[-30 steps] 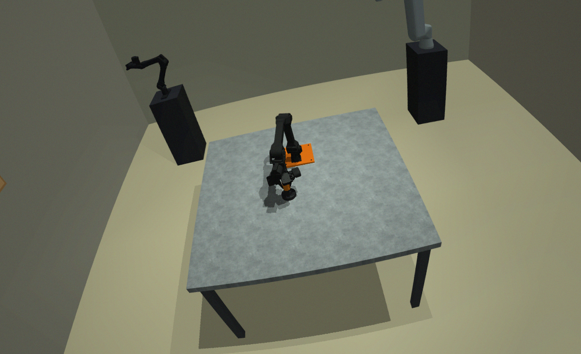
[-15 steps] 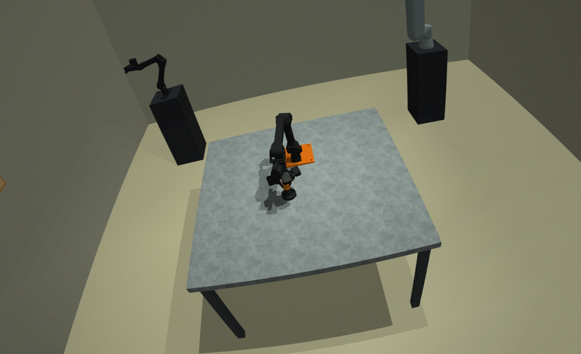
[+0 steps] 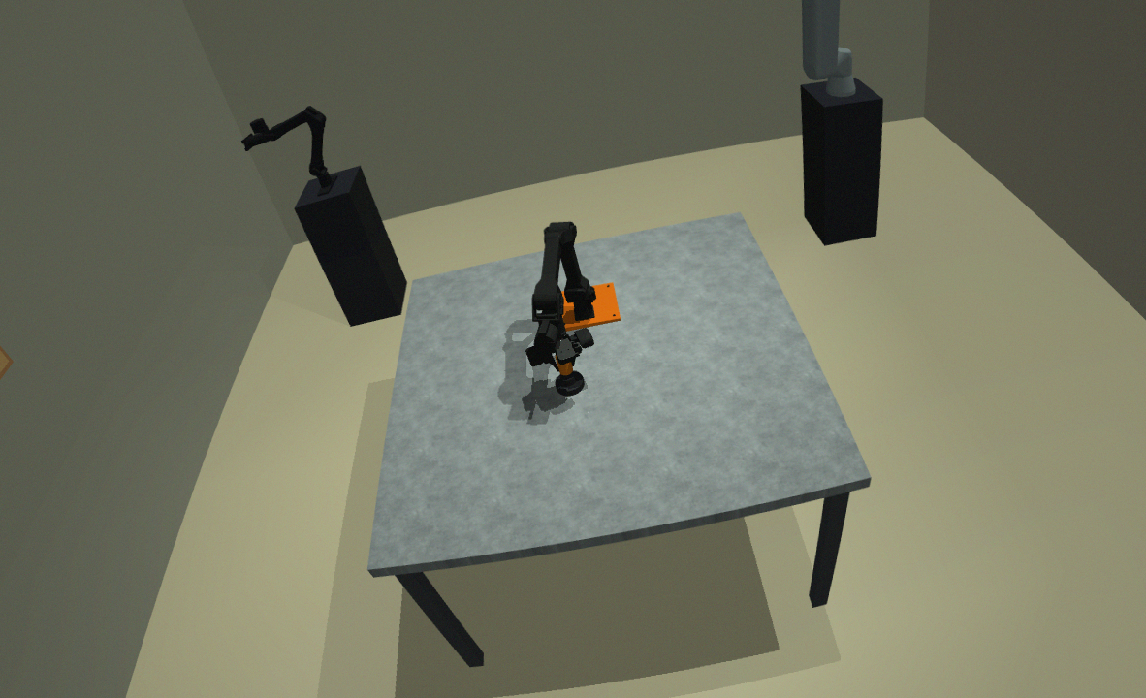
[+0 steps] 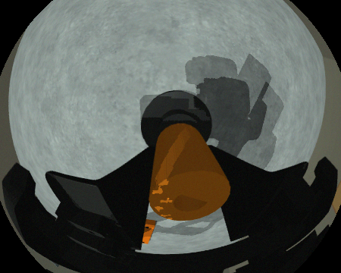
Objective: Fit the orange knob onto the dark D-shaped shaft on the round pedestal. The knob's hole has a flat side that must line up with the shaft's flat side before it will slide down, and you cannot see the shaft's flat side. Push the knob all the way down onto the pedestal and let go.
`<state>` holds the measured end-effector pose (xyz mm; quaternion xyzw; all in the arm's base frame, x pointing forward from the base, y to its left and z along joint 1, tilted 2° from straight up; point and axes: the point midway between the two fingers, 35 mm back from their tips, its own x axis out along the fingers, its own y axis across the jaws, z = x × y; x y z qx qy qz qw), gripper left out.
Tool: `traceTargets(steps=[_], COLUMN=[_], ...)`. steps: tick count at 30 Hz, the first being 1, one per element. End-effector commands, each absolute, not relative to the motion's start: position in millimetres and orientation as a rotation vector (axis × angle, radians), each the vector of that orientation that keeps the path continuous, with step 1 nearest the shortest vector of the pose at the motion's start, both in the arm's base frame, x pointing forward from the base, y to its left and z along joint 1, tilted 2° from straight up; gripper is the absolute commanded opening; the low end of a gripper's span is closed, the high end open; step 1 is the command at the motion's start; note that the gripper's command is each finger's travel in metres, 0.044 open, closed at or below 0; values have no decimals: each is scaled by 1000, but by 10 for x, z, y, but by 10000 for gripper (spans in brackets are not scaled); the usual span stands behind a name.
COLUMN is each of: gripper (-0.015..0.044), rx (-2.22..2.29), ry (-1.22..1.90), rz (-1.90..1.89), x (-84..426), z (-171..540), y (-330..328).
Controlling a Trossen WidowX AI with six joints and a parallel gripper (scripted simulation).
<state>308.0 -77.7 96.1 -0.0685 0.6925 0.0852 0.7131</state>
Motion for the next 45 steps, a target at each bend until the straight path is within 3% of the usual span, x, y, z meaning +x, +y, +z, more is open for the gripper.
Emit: traceTargets(steps=[1,45], gripper=[0,0], rx=[-153,-236], ry=[1531,1521], rz=[194,275], x=[3082,3100], z=[956,1023], y=[-770,-776])
